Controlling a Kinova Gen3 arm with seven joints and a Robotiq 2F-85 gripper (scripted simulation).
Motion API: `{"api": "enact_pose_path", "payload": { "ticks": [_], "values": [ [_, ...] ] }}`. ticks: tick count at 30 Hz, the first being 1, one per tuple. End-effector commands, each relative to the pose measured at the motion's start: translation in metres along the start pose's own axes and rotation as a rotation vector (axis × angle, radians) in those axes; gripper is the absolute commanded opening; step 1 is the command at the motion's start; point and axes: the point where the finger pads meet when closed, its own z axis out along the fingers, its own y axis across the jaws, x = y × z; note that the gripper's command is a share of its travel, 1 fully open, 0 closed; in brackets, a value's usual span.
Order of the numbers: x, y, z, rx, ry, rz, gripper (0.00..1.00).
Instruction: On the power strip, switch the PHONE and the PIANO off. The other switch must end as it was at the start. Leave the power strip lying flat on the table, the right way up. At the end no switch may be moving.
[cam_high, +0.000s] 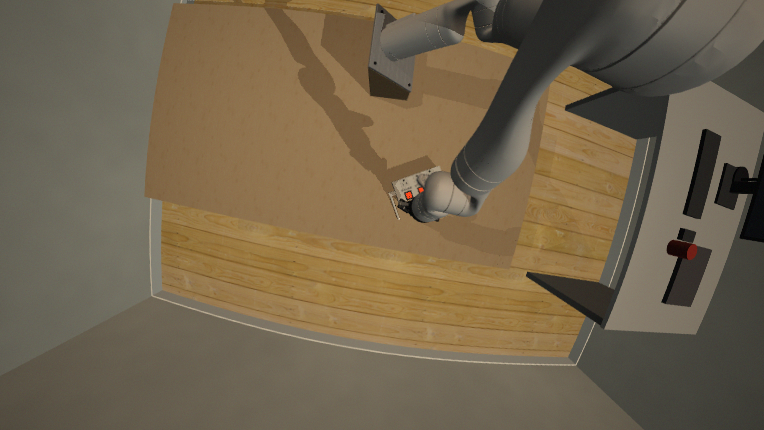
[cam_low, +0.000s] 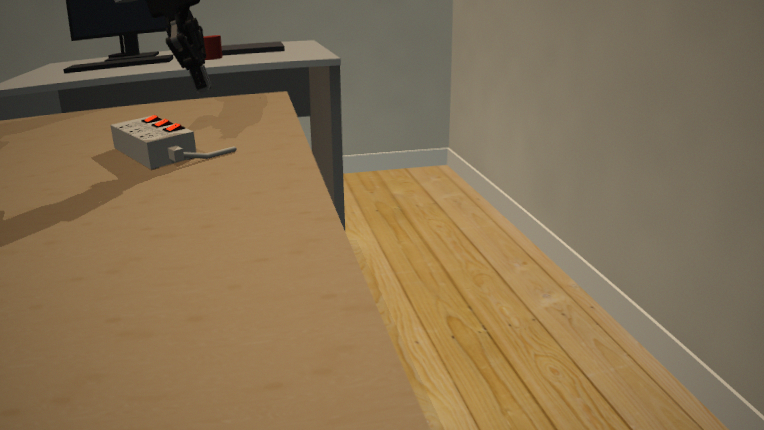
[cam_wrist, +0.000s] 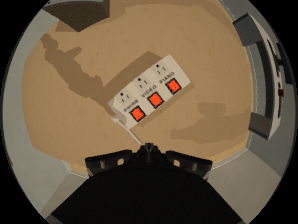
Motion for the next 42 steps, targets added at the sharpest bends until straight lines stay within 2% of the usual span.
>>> {"api": "enact_pose_path", "payload": {
  "ticks": [1, 2, 3, 11, 12, 20, 21, 29, 30, 38, 39, 42],
  "values": [
    [0.001, 0.001, 0.002, -0.001, 0.003, -0.001, 0.00],
    [0.001, 0.001, 0.002, -0.001, 0.003, -0.001, 0.00],
    [0.003, 0.001, 0.012, -0.002, 0.003, -0.001, 0.00],
    [0.003, 0.001, 0.012, -0.002, 0.003, -0.001, 0.00],
    [0.006, 0.001, 0.024, -0.002, 0.003, -0.001, 0.00],
    [0.006, 0.001, 0.024, -0.002, 0.003, -0.001, 0.00],
    [0.009, 0.000, 0.035, -0.002, 0.003, -0.001, 0.00],
    [0.009, 0.000, 0.035, -0.002, 0.003, -0.001, 0.00],
    [0.012, 0.000, 0.046, -0.001, 0.003, -0.001, 0.00],
    [0.012, 0.000, 0.046, -0.001, 0.003, -0.001, 0.00],
    [0.015, 0.000, 0.054, 0.000, 0.004, 0.000, 0.00],
    [0.015, 0.000, 0.054, 0.000, 0.004, 0.000, 0.00]
  ]
}}
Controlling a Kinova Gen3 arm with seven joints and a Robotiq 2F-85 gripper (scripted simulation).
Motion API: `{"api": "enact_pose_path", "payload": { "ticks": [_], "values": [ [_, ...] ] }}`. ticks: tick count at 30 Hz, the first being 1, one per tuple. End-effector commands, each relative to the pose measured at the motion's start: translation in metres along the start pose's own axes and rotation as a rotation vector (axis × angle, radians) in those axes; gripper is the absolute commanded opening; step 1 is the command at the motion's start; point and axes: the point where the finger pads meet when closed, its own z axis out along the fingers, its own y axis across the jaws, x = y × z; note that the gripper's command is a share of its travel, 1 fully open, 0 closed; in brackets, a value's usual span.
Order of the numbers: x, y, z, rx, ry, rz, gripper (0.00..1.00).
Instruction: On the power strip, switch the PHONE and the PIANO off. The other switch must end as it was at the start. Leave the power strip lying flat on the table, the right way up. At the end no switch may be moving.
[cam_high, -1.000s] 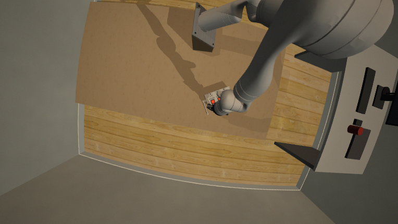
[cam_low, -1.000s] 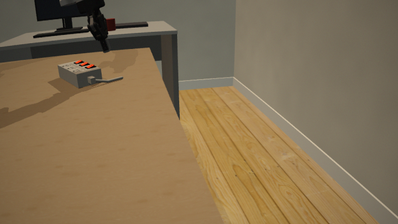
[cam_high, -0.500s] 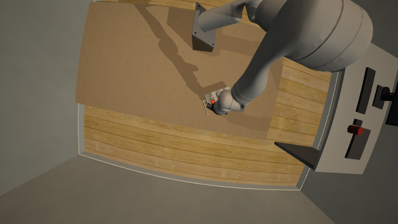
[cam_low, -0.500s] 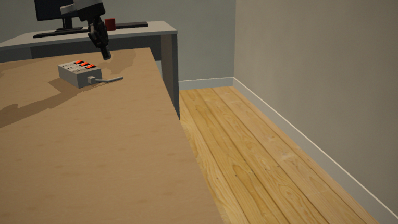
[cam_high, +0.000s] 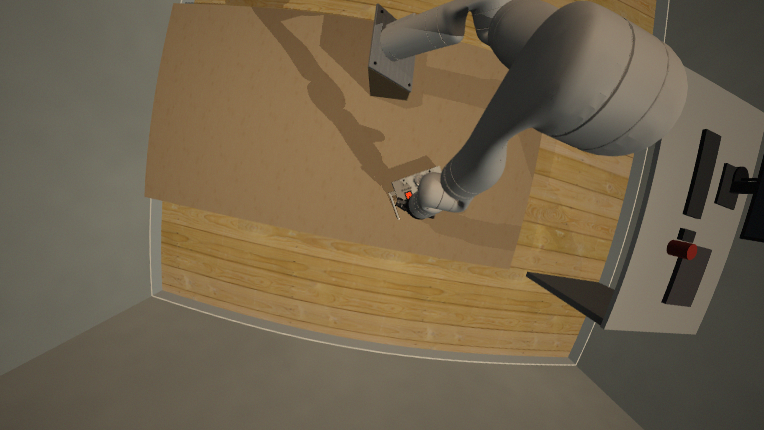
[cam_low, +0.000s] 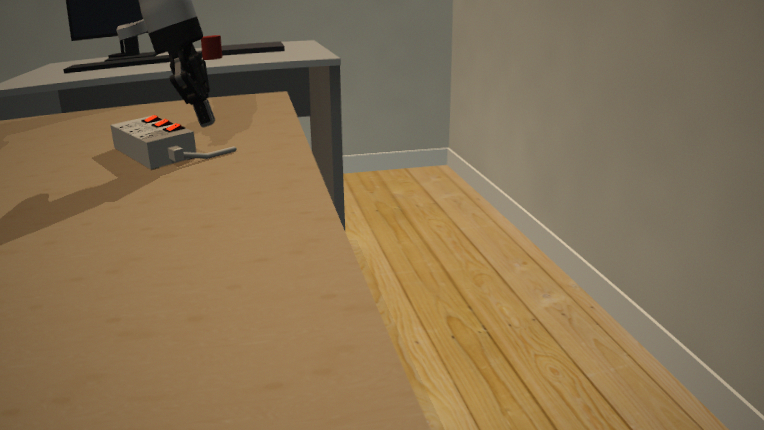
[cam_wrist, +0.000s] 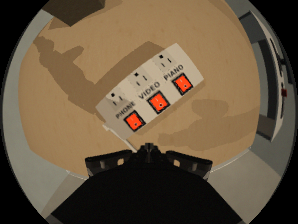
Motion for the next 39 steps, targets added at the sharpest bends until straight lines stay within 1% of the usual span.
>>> {"api": "enact_pose_path", "payload": {
  "ticks": [1, 4, 5, 11, 12, 39],
  "values": [
    [0.003, 0.001, 0.003, -0.001, 0.007, -0.002, 0.00],
    [0.003, 0.001, 0.003, -0.001, 0.007, -0.002, 0.00],
    [0.005, 0.001, 0.010, 0.000, 0.007, -0.002, 0.00],
    [0.005, 0.001, 0.010, 0.000, 0.007, -0.002, 0.00],
    [0.007, 0.001, 0.013, 0.000, 0.008, -0.002, 0.00],
    [0.008, 0.001, 0.015, 0.001, 0.008, -0.002, 0.00]
  ]
}}
